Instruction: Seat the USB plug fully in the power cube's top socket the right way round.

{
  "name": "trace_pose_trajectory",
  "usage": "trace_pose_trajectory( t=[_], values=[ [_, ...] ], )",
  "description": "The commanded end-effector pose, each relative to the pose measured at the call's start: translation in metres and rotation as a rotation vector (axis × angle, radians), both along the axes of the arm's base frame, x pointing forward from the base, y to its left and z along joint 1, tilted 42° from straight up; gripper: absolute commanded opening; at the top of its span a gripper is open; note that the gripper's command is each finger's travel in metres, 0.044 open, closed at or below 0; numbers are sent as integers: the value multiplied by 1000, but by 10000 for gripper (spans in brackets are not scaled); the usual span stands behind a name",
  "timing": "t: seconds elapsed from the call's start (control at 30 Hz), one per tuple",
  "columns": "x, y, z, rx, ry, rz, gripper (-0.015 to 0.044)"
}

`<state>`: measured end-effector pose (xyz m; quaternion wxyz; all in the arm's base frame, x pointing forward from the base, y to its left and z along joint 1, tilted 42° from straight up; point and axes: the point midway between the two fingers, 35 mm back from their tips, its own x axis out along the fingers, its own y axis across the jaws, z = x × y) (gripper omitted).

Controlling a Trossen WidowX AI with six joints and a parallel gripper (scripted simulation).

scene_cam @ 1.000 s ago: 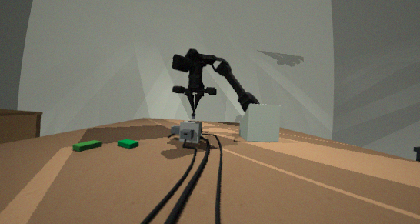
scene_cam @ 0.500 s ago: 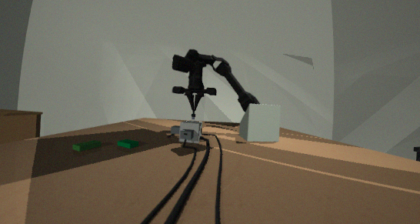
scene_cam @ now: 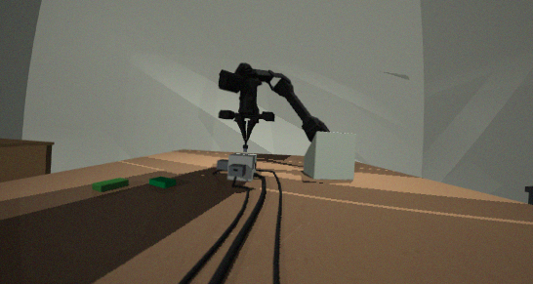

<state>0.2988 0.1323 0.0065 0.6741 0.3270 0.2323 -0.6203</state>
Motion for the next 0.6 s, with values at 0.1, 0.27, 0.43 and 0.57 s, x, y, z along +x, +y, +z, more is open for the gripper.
trace_pose_trajectory(
  t=[0.1,0.27,0.43,0.57],
  values=[
    [0,-2,-2,-7,4,5,0],
    [0,-2,-2,-7,4,5,0],
    [1,-2,-3,-7,4,5,0],
    [1,-3,-3,-7,4,5,0]
  ],
)
